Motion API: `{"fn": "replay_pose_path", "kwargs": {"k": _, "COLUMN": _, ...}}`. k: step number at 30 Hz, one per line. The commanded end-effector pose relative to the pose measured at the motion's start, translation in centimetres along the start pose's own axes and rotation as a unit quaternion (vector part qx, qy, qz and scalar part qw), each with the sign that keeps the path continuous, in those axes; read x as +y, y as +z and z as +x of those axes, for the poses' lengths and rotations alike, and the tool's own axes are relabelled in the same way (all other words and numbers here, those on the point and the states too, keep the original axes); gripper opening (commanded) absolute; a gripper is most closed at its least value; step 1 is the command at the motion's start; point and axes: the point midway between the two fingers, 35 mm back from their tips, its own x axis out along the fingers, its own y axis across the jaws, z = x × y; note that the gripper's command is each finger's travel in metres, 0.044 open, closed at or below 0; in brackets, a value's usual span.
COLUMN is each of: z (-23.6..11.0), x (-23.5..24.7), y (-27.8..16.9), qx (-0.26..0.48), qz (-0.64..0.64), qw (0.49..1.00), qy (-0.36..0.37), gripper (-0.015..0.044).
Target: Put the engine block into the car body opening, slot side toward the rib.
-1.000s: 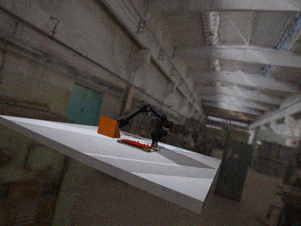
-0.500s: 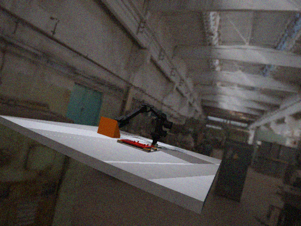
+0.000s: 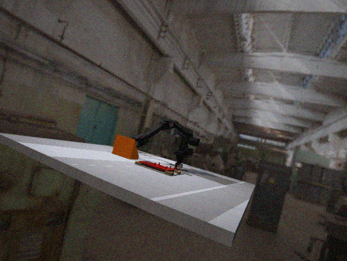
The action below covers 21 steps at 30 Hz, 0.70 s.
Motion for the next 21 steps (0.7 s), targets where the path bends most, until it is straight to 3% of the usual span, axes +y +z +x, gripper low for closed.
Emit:
{"fn": "replay_pose_path", "kwargs": {"k": 1, "z": -1.4, "x": 0.0, "y": 0.3, "qx": -0.001, "qz": -0.002, "qw": 1.000, "qy": -0.003, "gripper": 0.0000}}
{"fn": "replay_pose_path", "kwargs": {"k": 21, "z": -7.8, "x": -0.1, "y": 0.2, "qx": -0.006, "qz": 0.000, "qw": 1.000, "qy": -0.004, "gripper": 0.0000}}
